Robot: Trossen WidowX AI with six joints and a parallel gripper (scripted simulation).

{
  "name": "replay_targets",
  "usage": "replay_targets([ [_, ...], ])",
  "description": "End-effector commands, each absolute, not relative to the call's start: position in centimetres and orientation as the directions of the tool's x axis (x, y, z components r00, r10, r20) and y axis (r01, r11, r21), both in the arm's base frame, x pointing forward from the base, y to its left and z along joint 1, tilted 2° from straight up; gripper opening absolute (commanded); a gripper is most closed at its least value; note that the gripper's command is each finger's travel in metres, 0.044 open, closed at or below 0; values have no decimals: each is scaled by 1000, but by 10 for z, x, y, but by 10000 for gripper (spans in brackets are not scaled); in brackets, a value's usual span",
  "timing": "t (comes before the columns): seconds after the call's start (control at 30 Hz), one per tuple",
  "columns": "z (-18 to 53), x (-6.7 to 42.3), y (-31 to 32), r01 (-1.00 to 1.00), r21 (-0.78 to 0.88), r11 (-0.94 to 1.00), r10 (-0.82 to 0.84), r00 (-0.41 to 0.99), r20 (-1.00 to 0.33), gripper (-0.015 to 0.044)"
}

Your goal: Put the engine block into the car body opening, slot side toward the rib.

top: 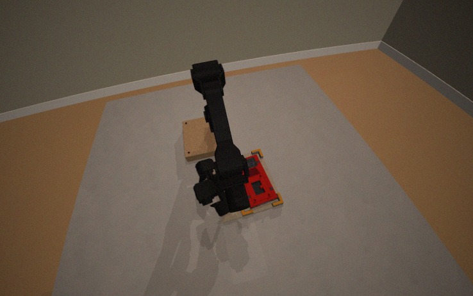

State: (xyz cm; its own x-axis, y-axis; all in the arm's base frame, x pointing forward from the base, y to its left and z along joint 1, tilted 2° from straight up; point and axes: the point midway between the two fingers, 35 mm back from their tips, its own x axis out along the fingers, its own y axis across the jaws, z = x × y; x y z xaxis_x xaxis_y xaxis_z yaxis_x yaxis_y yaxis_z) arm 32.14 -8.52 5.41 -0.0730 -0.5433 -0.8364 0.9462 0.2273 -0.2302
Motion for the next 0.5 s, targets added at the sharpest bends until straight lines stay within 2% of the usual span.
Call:
replay_targets([
  [0.0, 60, 321, -89, 913, -263, 312, -516, -69, -854, 440],
  [0.47, 66, 317, -96, 644, -365, 672, -421, -74, -904, 440],
])
